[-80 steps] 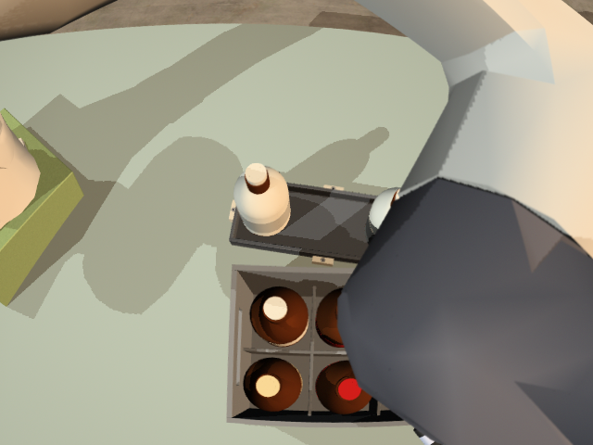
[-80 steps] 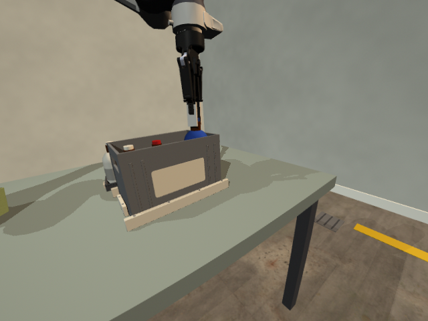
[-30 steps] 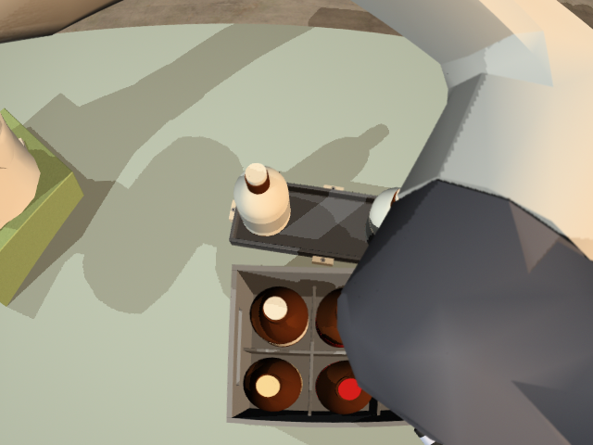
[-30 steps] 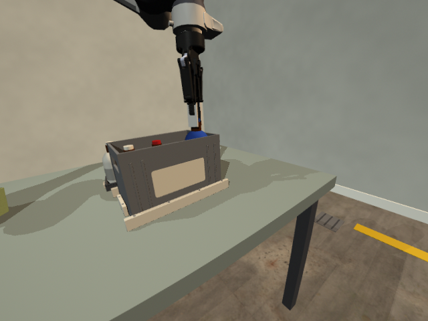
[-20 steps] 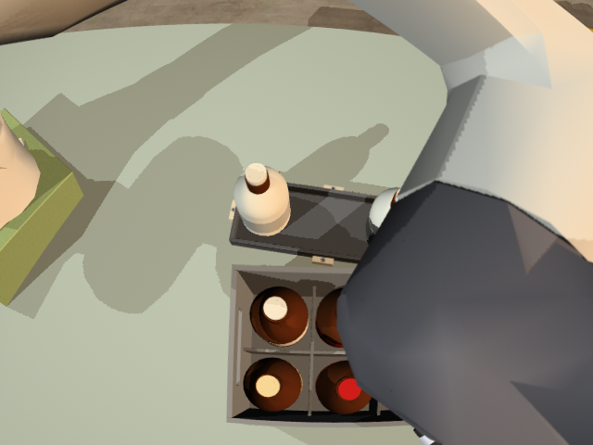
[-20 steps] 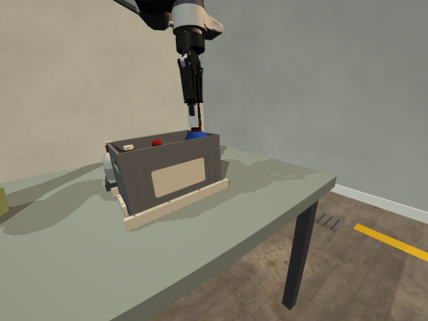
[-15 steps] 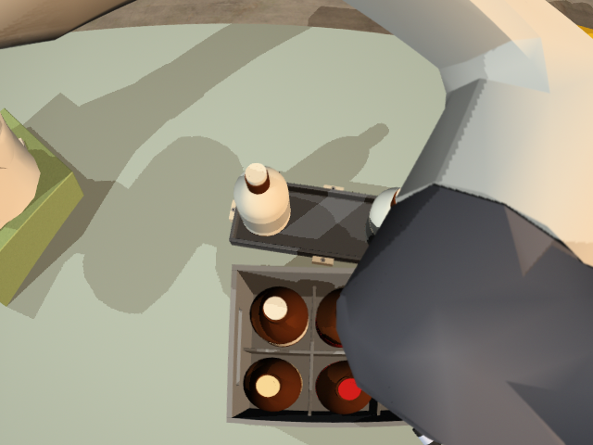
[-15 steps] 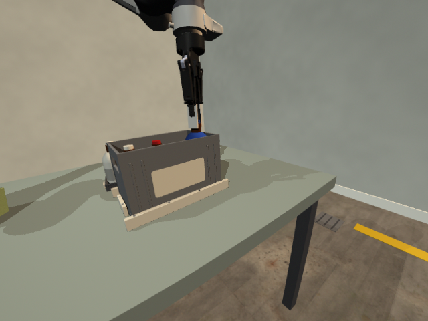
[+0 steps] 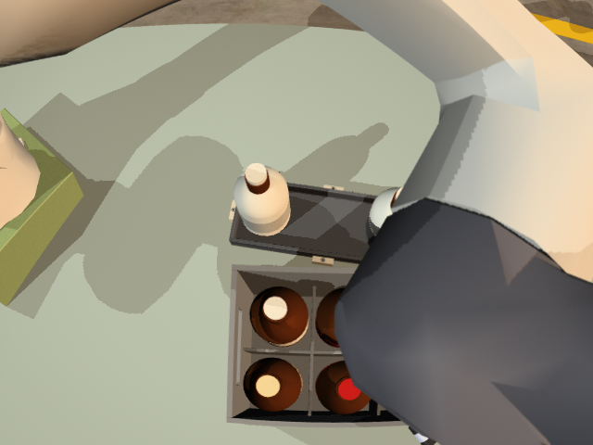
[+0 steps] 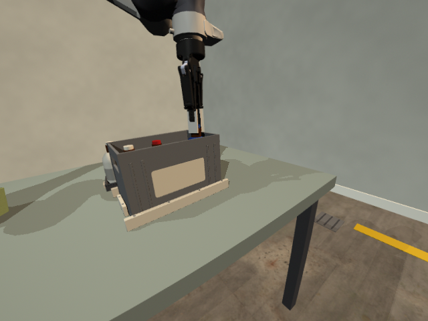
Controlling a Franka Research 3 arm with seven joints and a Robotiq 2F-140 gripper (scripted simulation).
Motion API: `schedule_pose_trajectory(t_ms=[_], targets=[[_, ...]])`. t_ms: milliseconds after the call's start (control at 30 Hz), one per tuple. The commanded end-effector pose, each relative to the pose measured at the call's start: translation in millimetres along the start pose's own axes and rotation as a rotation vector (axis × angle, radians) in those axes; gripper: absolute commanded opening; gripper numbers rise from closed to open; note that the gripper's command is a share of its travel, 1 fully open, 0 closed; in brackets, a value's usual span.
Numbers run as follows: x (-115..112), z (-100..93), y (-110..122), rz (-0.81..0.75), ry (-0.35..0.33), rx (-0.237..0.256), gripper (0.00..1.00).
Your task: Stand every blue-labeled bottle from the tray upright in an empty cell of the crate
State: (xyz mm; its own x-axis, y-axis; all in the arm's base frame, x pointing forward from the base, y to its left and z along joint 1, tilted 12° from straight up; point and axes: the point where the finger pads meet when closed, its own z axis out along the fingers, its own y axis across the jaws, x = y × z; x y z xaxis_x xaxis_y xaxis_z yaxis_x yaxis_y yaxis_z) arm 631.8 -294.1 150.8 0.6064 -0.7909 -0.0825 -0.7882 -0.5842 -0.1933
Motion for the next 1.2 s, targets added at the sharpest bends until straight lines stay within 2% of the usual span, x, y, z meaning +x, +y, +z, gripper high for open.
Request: schedule_pose_trajectory(t_ms=[0,633,1167], targets=[[6,-0.8,0,-0.004,0.019,0.001,0.00],[6,15.4,0,-0.004,0.019,0.001,0.00],[6,17.7,0,-0.004,0.019,0.001,0.00]])
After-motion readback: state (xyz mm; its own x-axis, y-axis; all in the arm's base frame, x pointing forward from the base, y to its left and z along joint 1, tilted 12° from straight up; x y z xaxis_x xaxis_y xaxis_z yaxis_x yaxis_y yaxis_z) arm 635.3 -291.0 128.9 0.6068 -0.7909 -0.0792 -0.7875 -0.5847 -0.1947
